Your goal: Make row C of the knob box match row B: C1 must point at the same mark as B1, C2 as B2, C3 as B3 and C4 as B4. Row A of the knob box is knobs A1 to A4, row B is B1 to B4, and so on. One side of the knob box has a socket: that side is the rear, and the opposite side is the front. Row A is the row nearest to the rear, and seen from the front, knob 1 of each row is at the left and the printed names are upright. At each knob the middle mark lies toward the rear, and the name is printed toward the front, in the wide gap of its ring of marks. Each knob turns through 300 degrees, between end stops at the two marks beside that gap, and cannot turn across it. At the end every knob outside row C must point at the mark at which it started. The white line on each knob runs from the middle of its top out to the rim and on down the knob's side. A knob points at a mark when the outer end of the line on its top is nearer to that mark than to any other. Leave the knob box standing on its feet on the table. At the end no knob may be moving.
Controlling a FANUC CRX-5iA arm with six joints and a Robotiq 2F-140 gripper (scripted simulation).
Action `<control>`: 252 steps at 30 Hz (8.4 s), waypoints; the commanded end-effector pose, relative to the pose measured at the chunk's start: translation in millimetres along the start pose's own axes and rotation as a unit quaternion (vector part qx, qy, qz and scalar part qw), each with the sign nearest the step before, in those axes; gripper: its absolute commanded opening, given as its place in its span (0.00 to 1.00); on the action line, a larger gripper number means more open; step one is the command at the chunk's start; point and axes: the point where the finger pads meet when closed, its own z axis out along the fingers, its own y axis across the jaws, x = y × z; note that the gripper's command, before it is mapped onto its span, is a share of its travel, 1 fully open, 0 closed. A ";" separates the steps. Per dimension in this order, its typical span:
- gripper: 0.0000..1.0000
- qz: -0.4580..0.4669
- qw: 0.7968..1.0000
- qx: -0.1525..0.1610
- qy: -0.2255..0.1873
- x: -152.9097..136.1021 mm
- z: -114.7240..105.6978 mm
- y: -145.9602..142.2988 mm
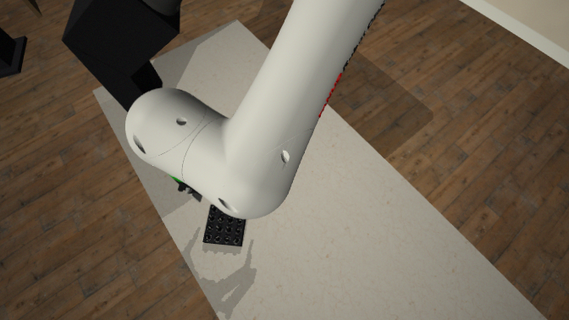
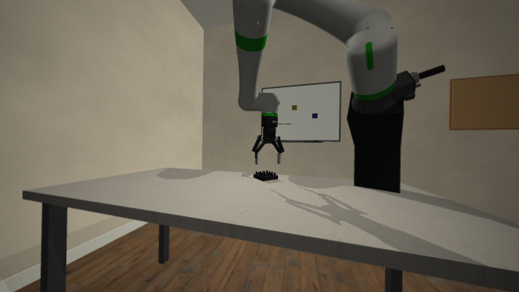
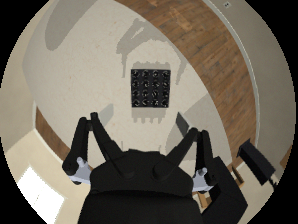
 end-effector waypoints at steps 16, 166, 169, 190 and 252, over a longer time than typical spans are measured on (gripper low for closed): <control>1.00 0.000 1.000 0.000 0.000 0.2 -0.2 0.1; 1.00 0.004 1.000 -0.006 -0.008 -56.3 0.9 9.7; 1.00 0.004 1.000 -0.006 -0.008 -56.3 0.9 9.7; 1.00 0.004 1.000 -0.006 -0.008 -56.3 0.9 9.7; 1.00 0.675 0.738 -0.009 -0.002 60.6 -17.3 45.0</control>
